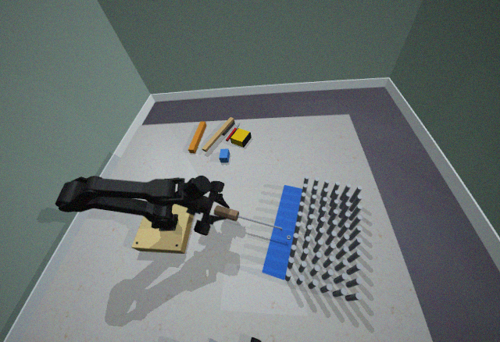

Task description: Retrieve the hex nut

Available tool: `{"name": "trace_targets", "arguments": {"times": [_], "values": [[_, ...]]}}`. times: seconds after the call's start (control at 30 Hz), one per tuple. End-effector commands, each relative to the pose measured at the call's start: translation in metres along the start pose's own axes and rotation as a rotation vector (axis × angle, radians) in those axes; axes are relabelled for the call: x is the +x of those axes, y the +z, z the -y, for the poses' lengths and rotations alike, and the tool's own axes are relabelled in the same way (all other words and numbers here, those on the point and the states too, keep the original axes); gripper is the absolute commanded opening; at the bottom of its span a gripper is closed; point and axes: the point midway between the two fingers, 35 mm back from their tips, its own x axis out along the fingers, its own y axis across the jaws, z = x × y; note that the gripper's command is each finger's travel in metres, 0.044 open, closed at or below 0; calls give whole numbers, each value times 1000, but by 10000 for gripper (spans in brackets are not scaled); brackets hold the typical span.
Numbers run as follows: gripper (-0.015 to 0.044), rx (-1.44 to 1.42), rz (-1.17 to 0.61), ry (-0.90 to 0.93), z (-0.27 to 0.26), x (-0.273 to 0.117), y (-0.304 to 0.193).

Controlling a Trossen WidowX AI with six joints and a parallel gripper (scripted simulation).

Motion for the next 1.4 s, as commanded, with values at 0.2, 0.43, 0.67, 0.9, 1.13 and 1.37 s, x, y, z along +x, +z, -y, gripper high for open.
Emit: {"name": "trace_targets", "arguments": {"times": [0.2,0.43,0.67,0.9,1.13,1.37], "values": [[0,7,-17,-5,14,-33,-33],[0,7,-18,-5,21,-59,-49],[0,-2,-1,-2,22,-69,-51],[0,-107,36,-81,57,-66,-59],[0,-219,78,-176,99,-63,-60],[0,-329,119,-269,142,-61,-55]]}}
